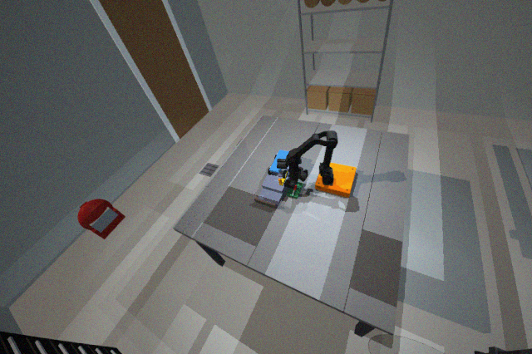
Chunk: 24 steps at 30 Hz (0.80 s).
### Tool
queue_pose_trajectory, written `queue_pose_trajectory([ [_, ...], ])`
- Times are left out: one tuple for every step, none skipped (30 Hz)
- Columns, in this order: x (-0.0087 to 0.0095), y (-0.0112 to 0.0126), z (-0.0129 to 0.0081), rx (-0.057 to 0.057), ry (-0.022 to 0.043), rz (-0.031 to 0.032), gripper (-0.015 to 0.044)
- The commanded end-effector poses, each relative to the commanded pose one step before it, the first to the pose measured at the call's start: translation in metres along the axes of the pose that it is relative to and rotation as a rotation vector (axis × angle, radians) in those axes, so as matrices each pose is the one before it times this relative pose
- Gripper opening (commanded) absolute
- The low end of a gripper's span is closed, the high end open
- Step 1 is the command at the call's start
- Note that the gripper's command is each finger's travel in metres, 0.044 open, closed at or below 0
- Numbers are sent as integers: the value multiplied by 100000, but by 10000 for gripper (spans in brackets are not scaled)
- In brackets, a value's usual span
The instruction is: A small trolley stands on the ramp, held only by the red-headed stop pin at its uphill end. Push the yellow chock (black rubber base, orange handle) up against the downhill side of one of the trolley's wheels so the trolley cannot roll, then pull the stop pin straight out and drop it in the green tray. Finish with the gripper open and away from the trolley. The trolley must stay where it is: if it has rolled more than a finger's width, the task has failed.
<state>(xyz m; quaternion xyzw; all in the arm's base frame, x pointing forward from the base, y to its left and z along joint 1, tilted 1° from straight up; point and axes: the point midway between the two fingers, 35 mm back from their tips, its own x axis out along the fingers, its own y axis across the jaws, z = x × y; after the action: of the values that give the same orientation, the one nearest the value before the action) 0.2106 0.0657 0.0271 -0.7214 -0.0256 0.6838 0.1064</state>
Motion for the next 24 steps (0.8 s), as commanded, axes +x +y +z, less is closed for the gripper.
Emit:
queue_pose_trajectory([
  [-24,-28,-17,-2,24,-27,295],
  [0,0,0,0,0,0,321],
  [0,0,0,0,0,0,340],
  [0,0,0,0,0,0,340],
  [0,0,0,0,0,0,340],
  [0,0,0,0,0,0,340],
  [0,0,0,0,0,0,340],
  [0,0,0,0,0,0,340],
  [-107,-16,0,-13,-32,-13,340],
  [-323,-49,5,-38,-95,-38,340],
  [-351,-49,18,-41,-102,-41,340],
  [-489,-66,36,-56,-142,-57,340],
  [-388,-24,115,-33,-95,-33,340],
  [-288,-16,90,-25,-71,-24,340],
  [-239,-9,76,-6,-22,-5,340],
  [-96,-7,20,-2,-5,-1,366],
  [-288,-20,62,-5,-16,-3,393],
  [-310,-38,20,-2,-6,-1,419],
  [-356,-41,29,-2,-7,-1,440],
  [-420,-49,38,-1,-4,1,440],
  [-86,-10,9,0,-1,0,440],
  [-258,-29,29,0,-2,1,440],
  [-282,-39,18,0,-1,1,440],
  [-337,-45,27,0,-1,1,440],
])
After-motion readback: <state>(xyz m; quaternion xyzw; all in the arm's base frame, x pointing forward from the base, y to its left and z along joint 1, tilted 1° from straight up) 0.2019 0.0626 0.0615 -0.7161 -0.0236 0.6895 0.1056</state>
